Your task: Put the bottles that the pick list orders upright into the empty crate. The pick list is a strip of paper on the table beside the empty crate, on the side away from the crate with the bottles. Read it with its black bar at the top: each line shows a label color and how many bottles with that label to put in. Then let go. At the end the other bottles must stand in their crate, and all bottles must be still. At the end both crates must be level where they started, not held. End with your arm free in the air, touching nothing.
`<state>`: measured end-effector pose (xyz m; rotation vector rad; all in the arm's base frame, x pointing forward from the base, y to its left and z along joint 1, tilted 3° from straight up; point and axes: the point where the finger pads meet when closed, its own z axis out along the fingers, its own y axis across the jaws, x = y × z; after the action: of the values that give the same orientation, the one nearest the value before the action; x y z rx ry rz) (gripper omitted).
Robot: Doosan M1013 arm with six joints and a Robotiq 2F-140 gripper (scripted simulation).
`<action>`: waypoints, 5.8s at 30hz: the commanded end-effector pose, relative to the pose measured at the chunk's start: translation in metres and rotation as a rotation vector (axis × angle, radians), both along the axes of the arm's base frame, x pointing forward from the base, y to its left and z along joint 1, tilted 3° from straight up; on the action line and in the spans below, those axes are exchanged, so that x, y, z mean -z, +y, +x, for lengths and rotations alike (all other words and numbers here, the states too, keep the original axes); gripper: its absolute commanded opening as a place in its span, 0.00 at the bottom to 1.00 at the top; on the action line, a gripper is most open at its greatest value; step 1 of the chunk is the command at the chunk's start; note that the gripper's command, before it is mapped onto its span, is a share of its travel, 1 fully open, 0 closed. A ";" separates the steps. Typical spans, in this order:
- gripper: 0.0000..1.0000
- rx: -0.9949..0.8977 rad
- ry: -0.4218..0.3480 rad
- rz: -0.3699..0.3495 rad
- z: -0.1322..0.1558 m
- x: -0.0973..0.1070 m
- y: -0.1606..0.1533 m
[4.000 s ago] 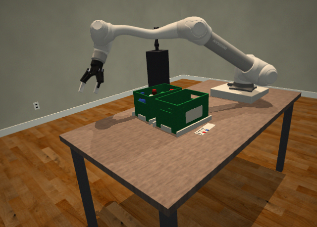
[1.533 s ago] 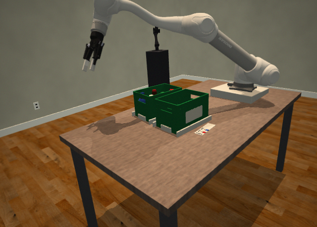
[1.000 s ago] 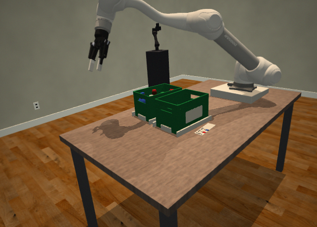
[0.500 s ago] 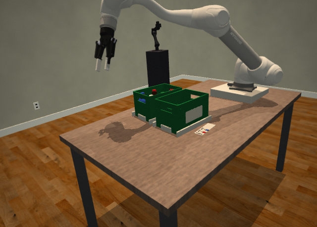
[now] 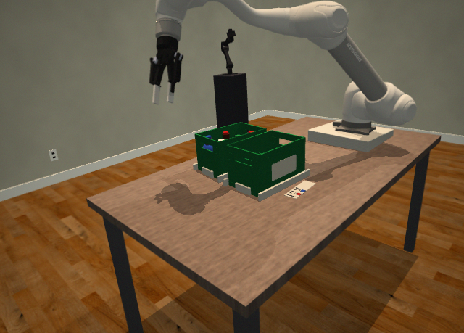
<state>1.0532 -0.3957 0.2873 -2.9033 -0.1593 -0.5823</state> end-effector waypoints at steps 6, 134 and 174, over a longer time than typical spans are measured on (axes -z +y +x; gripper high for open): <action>0.38 -0.002 0.004 0.002 -0.003 -0.003 0.036; 0.38 -0.276 0.298 -0.119 -0.252 -0.030 0.524; 0.38 -0.389 0.386 -0.232 -0.400 -0.022 0.615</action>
<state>0.6643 0.2144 0.3107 -3.0047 -0.7468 0.0590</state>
